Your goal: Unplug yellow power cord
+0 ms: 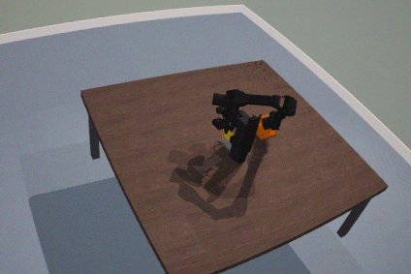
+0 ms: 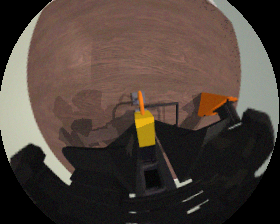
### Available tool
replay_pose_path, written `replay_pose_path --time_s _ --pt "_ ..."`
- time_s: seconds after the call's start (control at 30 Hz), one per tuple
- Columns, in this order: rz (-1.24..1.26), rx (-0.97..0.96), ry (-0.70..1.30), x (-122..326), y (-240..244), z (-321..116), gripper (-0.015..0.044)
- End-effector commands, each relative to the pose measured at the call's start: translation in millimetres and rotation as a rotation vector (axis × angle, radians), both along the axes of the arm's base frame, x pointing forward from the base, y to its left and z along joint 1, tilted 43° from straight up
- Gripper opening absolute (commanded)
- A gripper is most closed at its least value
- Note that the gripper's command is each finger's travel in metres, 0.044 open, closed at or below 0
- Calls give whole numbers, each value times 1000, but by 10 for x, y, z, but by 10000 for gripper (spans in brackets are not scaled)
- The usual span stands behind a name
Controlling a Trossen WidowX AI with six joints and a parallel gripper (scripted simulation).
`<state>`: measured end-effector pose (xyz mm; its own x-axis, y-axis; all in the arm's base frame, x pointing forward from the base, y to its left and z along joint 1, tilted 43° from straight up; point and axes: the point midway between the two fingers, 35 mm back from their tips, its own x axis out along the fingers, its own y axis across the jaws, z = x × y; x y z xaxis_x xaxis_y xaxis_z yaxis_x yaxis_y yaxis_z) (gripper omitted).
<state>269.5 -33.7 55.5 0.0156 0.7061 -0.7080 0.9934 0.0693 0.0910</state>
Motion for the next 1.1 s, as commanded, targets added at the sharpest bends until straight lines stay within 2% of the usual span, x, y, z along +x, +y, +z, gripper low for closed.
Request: replay_pose_path --time_s 0.0,0.47,0.67,1.07 --pt "-8 -46 -5 44 -198 -120 0" --pt "-10 -46 -4 64 -388 -246 0" --pt "-16 -41 4 37 -327 -222 157" --pt "-11 -41 -2 37 -373 -173 160"
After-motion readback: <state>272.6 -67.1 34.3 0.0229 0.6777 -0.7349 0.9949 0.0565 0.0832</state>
